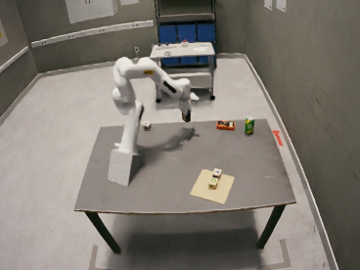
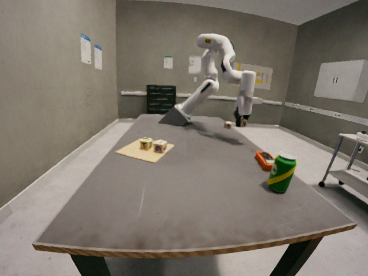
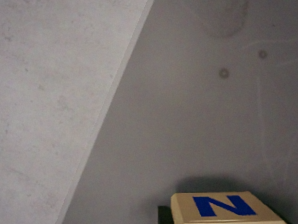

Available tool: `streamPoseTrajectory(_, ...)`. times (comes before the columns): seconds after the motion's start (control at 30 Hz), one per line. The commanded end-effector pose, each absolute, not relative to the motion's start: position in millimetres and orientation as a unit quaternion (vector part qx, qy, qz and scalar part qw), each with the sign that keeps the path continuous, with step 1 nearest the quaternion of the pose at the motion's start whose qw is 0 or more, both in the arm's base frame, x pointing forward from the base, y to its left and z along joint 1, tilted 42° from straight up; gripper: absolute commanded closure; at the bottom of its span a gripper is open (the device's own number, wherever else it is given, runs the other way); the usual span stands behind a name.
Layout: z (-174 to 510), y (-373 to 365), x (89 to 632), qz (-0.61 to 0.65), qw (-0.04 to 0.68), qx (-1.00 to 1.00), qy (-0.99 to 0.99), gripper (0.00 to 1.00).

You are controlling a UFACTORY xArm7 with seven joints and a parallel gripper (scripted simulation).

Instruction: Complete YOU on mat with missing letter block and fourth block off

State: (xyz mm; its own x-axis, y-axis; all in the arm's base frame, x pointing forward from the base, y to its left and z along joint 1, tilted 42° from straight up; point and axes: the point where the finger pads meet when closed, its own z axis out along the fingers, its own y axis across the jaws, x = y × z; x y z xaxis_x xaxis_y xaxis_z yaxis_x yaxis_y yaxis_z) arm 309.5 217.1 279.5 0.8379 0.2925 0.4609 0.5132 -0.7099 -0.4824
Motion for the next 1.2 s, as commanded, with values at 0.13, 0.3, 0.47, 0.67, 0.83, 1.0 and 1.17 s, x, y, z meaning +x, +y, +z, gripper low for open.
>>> streamPoseTrajectory(0.13, 288.1, 209.7, 305.0, -0.176, 0.31, -0.908, -0.223, 0.56)
streamPoseTrajectory(0.3, 288.1, 209.7, 305.1, -0.176, 0.31, -0.907, -0.223, 0.56)
streamPoseTrajectory(0.47, 292.4, 207.4, 308.9, -0.181, 0.312, -0.904, -0.228, 0.56)
streamPoseTrajectory(0.67, 331.6, 173.8, 352.3, -0.236, 0.334, -0.871, -0.273, 0.56)
streamPoseTrajectory(0.83, 353.0, 126.0, 398.0, -0.289, 0.342, -0.839, -0.31, 0.56)
streamPoseTrajectory(1.0, 354.1, 83.7, 432.0, -0.323, 0.339, -0.818, -0.333, 0.56)
streamPoseTrajectory(1.17, 337.6, 31.0, 469.0, -0.354, 0.329, -0.8, -0.356, 0.56)
